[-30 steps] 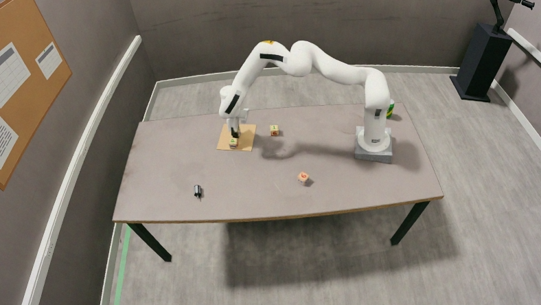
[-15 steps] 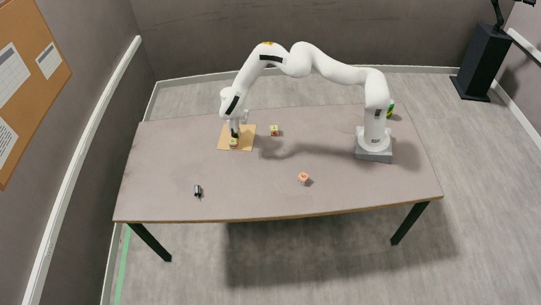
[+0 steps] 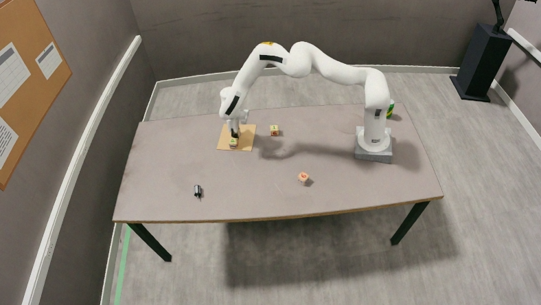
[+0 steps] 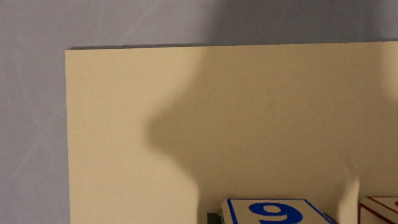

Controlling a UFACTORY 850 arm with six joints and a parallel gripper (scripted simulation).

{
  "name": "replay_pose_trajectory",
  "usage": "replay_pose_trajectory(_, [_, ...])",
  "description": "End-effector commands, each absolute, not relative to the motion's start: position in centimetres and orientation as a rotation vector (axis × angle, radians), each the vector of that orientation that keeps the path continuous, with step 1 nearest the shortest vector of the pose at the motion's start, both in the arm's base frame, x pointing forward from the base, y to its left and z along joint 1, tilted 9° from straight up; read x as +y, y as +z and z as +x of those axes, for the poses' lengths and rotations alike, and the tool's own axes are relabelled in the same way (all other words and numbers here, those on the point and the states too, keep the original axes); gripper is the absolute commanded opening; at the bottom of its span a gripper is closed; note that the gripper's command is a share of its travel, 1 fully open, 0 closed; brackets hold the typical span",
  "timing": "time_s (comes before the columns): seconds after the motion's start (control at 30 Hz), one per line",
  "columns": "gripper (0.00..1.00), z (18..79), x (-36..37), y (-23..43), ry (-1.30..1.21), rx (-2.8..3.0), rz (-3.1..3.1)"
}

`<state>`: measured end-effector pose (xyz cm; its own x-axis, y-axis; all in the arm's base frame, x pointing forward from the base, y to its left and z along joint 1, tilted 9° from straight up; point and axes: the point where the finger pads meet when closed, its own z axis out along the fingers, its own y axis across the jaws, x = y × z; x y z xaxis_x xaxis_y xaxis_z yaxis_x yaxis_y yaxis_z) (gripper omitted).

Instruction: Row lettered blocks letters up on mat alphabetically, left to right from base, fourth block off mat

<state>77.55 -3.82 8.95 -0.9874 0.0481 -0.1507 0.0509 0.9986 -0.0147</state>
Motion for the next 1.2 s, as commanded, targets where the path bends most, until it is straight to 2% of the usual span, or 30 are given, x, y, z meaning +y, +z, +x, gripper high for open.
replay_pose_trajectory(0.0, [0.44,77.65,-3.82,9.10,-0.028,2.987,0.074])
replay_pose_trajectory(1.17, [0.44,77.70,-3.83,8.71,-0.028,2.987,0.074])
